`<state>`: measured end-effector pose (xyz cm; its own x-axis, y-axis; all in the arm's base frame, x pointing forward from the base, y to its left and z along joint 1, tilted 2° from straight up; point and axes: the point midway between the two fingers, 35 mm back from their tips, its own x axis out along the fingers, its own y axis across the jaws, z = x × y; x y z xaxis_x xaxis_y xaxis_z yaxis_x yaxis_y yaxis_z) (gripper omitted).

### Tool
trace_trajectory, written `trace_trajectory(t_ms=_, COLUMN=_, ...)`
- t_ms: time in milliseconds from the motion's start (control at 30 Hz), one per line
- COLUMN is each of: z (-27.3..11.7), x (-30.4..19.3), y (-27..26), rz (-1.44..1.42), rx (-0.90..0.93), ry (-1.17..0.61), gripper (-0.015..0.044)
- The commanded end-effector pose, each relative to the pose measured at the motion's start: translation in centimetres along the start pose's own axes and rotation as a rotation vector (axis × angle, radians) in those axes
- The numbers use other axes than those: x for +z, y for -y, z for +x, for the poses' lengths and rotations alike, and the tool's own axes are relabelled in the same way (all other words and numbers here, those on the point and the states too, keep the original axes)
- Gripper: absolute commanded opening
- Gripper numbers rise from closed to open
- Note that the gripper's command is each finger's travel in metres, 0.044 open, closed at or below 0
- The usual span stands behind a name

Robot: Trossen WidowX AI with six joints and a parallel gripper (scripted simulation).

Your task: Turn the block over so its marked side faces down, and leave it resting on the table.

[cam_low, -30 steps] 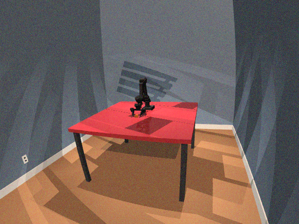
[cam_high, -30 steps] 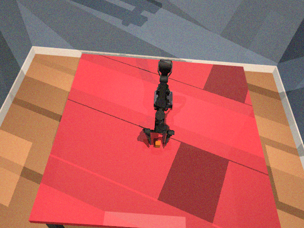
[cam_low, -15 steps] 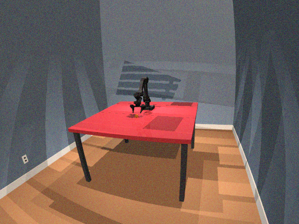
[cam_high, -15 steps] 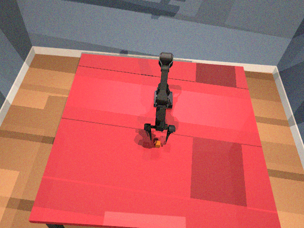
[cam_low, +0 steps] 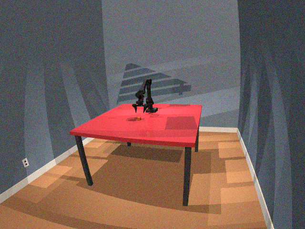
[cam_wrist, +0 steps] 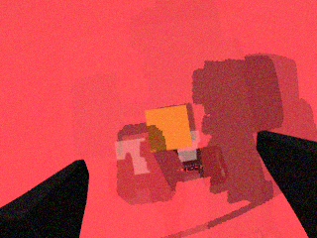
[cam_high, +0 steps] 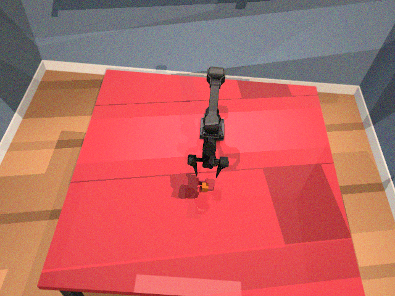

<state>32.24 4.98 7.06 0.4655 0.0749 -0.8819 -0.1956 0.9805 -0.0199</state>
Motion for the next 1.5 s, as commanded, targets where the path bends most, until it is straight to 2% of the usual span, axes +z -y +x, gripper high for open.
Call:
trace_trajectory(t_ms=0, z=-0.1, x=1.6, y=0.1, rz=0.006, rx=-0.005, ry=-0.121, gripper=0.044)
trace_trajectory(t_ms=367, z=-0.6, x=4.0, y=0.2, rz=0.005, rx=-0.006, ry=-0.472, gripper=0.044)
trace_trajectory(t_ms=600, z=-0.6, x=4.1, y=0.2, rz=0.005, rx=-0.006, ry=-0.477, gripper=0.044)
trace_trajectory(t_ms=767, z=2.5, x=2.4, y=0.2, rz=0.005, rx=-0.006, ry=-0.477, gripper=0.044)
trace_trajectory(t_ms=1467, z=5.1, x=1.1, y=0.2, rz=0.005, rx=-0.006, ry=-0.478, gripper=0.044)
